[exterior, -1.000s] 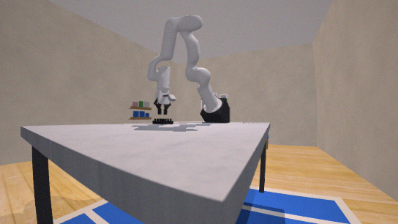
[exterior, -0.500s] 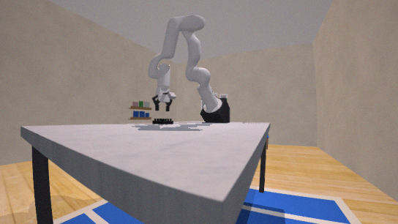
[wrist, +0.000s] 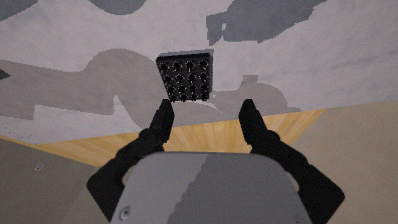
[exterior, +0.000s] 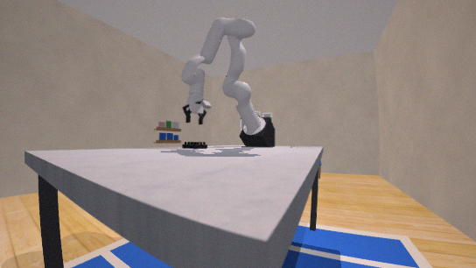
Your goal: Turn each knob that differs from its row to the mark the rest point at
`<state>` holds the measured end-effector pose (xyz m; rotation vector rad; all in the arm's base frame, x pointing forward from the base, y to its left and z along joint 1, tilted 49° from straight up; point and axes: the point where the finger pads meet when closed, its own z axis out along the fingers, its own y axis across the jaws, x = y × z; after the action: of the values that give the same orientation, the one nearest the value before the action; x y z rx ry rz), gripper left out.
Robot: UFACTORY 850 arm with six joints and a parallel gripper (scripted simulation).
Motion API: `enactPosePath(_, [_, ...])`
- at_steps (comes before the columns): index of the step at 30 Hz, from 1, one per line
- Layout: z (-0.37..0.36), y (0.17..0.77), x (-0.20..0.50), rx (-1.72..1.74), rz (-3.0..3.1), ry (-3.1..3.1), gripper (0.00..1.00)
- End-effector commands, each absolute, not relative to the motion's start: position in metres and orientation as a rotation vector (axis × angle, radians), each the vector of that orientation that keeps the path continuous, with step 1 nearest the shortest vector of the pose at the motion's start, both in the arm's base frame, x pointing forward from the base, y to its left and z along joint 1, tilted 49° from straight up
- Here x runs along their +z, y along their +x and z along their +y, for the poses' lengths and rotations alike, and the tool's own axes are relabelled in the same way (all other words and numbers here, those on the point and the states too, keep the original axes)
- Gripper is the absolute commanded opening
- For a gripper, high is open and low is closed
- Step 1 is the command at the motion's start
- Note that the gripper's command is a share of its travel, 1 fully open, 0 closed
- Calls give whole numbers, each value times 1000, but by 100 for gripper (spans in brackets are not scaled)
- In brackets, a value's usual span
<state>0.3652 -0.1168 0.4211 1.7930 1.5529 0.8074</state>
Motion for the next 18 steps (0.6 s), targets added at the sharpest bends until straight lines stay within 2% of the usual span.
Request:
enactPosePath(1, [-114,337,446,781,1574,1827,100])
enactPosePath(18, [-113,331,451,781,1574,1827,100])
